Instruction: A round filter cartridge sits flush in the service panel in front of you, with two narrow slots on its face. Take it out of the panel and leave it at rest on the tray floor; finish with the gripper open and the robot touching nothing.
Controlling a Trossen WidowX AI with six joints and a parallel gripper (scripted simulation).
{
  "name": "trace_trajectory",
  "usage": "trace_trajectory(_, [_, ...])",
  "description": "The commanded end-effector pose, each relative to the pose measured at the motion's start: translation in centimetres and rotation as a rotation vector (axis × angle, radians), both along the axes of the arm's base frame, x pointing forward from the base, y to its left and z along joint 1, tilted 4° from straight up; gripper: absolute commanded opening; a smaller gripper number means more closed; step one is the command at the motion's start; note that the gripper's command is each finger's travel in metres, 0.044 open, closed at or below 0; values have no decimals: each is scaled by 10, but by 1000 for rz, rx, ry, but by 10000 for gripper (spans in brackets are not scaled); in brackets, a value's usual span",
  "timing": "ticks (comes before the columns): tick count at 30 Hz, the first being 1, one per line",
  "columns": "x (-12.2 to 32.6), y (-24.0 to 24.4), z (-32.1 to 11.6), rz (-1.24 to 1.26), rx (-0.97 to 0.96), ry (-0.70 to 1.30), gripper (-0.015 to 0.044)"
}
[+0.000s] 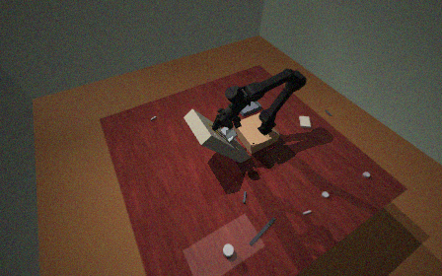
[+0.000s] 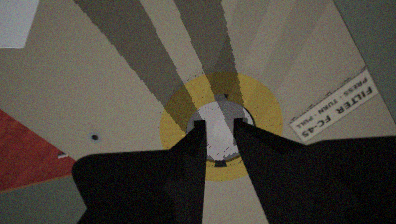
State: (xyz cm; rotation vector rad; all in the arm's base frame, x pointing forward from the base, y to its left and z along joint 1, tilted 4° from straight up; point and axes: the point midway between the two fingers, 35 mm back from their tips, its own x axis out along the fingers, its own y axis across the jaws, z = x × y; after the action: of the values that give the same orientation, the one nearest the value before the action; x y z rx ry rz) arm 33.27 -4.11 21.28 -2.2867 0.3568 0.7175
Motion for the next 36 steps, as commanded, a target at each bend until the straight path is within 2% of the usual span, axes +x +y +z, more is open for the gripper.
trace_trajectory(1, [3,0,-2,-4,2,0,101])
trace_trajectory(10, [0,0,0,0,0,0,41])
trace_trajectory(12, [0,0,0,0,0,0,0])
trace_trajectory(17, [2,0,-1,-40,54,-3,0])
trace_trajectory(36, [4,-1,-3,-424,581,-35,0])
